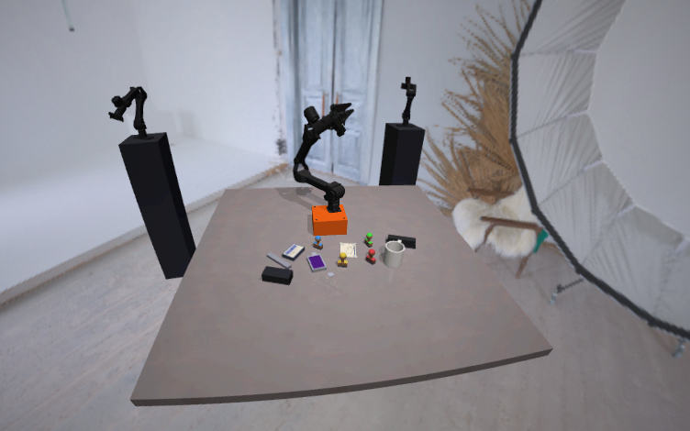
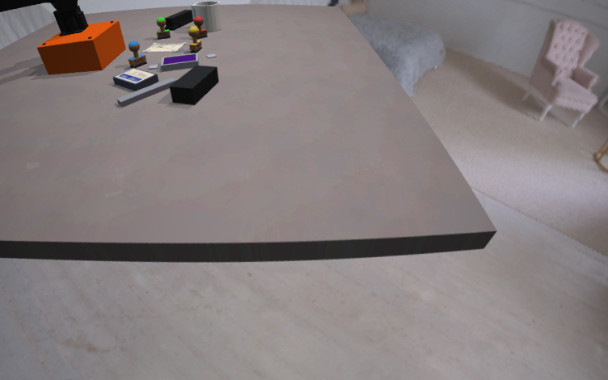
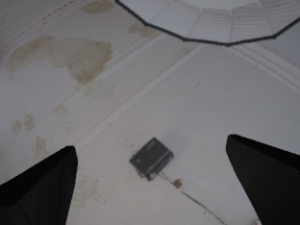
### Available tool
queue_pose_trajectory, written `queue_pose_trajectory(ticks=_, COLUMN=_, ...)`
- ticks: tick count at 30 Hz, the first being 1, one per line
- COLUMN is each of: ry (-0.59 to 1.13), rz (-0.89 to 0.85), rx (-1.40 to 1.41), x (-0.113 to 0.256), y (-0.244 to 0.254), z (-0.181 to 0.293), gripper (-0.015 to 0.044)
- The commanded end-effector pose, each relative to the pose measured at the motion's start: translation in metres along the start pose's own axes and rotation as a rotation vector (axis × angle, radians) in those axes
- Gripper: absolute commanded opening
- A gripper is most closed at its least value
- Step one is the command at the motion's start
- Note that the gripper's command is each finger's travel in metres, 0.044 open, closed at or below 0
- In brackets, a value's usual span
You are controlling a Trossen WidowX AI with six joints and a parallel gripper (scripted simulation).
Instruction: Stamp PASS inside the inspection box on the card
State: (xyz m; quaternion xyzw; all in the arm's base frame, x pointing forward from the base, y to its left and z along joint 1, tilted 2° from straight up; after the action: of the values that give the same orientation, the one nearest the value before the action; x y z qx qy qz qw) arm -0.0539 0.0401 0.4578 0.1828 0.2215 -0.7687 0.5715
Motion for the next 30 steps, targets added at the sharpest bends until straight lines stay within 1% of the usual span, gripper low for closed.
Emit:
queue_pose_trajectory(ticks=1, ry=-0.005, rz=-0.006, rx=-0.017, x=-0.002, y=0.002, z=-0.001, gripper=0.0374)
queue_pose_trajectory(ticks=3, ry=-0.041, rz=-0.060, rx=-0.154, x=-0.014, y=0.018, z=-0.007, gripper=0.0321)
queue_pose_trajectory(ticks=6, ry=-0.106, rz=-0.199, rx=-0.463, x=-0.038, y=0.056, z=-0.024, gripper=0.0242)
queue_pose_trajectory(ticks=7, ry=-0.122, rz=-0.249, rx=-0.564, x=-0.045, y=0.069, z=-0.030, gripper=0.0225)
queue_pose_trajectory(ticks=12, ry=-0.153, rz=-0.492, rx=-0.980, x=-0.068, y=0.121, z=-0.064, gripper=0.0225)
queue_pose_trajectory(ticks=19, ry=-0.112, rz=-0.802, rx=-1.397, x=-0.080, y=0.174, z=-0.109, gripper=0.0225)
queue_pose_trajectory(ticks=25, ry=0.002, rz=-1.108, rx=-1.715, x=-0.080, y=0.215, z=-0.153, gripper=0.0225)
queue_pose_trajectory(ticks=30, ry=0.165, rz=-1.384, rx=-1.932, x=-0.071, y=0.244, z=-0.191, gripper=0.0225)
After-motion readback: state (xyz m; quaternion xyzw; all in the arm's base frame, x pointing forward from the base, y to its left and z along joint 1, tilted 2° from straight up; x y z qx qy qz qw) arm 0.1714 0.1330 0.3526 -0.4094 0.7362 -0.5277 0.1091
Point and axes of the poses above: the point midway between the two fingers, 35 mm back from their tips, its own x axis back along the fingers, its own y axis across the jaws, z = x × y, the point moved 4 cm from there along x, back along the fingers, and after that the axes turned 5 degrees about x, right-handed, at the moved point
